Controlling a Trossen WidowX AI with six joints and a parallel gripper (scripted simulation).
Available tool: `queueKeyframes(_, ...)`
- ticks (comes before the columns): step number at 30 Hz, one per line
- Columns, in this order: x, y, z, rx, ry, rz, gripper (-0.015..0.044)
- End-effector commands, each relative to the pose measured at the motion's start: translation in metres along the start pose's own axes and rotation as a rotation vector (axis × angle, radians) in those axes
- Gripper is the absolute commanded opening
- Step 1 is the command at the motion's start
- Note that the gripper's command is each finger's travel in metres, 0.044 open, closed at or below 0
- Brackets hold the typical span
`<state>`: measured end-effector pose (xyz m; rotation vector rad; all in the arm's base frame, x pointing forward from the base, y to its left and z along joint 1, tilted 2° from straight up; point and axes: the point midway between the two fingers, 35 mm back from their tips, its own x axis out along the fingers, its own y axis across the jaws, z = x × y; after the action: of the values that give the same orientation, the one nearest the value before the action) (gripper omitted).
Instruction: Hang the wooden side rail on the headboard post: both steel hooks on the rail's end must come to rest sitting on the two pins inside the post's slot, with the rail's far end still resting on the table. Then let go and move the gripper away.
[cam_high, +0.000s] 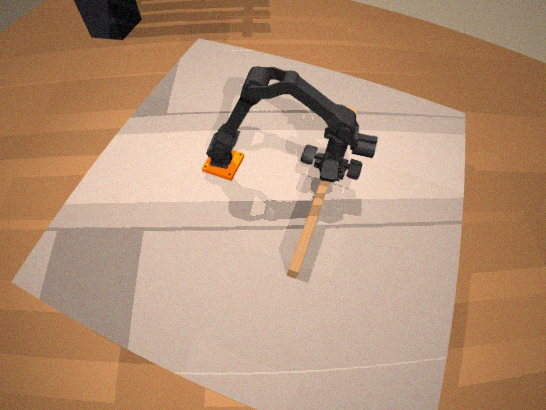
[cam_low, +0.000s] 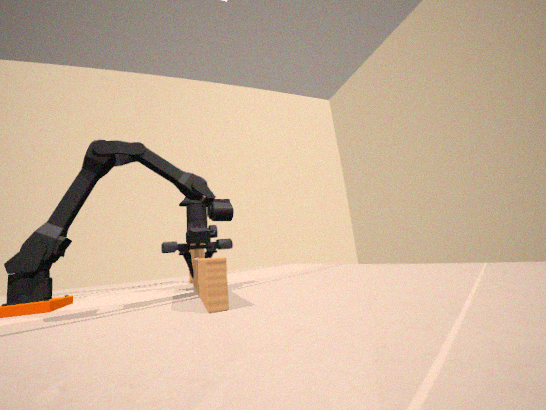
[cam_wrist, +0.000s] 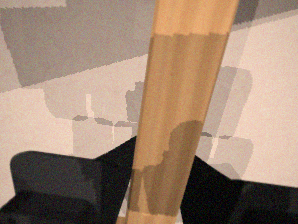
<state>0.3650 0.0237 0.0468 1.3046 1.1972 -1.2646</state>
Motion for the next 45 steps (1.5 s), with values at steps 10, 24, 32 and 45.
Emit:
queueKeyframes(10, -0.0074, 0.0039, -0.0002, -0.009, -0.002, 0.019, 0.0000)
queueKeyframes(24, -0.0097, 0.0039, -0.0002, -0.009, -0.002, 0.019, 0.0000)
queueKeyframes(32, -0.0111, 0.0038, -0.0002, -0.009, -0.002, 0.019, 0.0000)
queueKeyframes(45, -0.0132, 0.0038, -0.0002, -0.009, -0.002, 0.019, 0.0000)
